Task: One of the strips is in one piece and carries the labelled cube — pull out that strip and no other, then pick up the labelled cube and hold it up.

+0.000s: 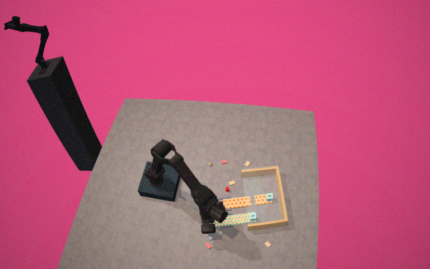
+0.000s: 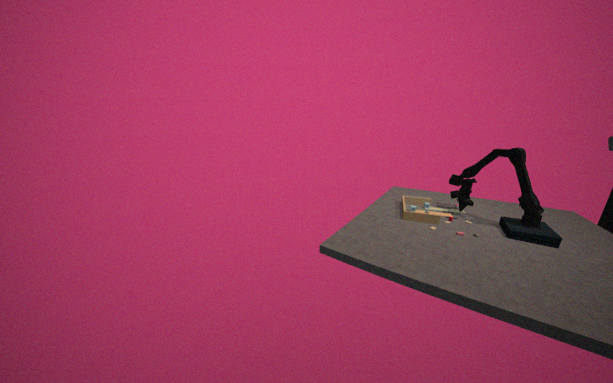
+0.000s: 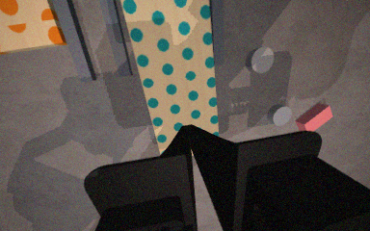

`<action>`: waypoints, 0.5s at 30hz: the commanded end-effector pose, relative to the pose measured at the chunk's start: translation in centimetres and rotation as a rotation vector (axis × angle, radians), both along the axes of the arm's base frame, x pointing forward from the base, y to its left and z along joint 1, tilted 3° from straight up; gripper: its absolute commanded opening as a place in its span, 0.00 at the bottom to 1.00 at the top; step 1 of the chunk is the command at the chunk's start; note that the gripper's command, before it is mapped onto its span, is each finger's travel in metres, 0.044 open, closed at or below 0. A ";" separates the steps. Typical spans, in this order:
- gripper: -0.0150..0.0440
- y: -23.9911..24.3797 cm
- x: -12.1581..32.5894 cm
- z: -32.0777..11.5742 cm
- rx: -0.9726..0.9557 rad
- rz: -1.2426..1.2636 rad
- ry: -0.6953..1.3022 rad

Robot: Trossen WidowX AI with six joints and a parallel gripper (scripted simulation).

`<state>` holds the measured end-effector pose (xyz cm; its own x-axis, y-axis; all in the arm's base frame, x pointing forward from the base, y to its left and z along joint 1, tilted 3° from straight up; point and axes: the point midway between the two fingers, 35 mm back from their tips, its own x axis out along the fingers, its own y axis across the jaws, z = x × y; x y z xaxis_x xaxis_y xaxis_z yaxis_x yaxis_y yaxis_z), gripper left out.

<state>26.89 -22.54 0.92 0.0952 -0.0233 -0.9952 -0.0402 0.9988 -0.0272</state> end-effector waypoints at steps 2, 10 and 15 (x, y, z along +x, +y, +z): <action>0.25 0.2 -1.5 -0.7 0.010 -0.004 0.023; 0.25 0.1 -2.8 -0.8 0.010 -0.004 0.025; 0.25 0.1 -3.6 -0.8 0.010 -0.004 0.026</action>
